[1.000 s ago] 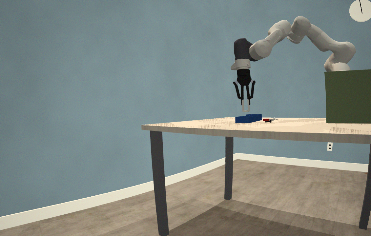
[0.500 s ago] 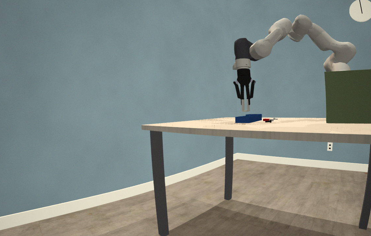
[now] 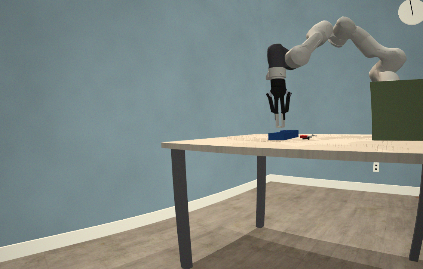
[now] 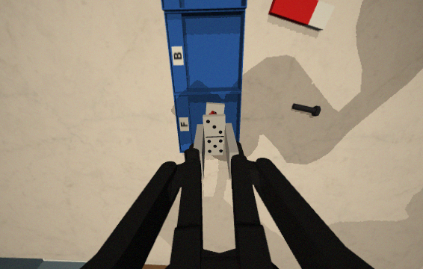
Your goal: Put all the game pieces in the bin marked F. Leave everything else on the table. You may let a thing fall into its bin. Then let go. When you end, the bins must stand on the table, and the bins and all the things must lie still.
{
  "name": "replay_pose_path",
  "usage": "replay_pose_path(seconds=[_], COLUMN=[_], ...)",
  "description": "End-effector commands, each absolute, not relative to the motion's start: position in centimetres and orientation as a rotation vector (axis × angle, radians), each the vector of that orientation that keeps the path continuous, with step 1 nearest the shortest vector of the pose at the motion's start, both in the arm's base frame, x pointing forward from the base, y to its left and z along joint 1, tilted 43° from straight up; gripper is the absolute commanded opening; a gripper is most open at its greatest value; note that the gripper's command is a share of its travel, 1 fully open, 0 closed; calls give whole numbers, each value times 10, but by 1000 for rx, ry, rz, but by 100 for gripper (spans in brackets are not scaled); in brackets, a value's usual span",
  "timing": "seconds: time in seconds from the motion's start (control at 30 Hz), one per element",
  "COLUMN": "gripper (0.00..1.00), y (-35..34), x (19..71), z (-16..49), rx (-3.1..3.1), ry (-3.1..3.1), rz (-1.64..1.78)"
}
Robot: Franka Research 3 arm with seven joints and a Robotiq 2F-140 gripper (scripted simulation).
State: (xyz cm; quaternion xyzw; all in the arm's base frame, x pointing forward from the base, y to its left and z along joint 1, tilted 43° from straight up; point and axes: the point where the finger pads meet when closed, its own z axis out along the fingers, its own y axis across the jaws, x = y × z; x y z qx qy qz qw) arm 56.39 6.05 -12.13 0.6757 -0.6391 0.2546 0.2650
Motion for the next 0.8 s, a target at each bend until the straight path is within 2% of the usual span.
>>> replay_pose_path(seconds=[0.0,0.77], gripper=[13,13], y=[58,46], x=[564,565], z=[-125,-135], rx=[1817,1817], ry=[-1741,-1741], rz=[692,692])
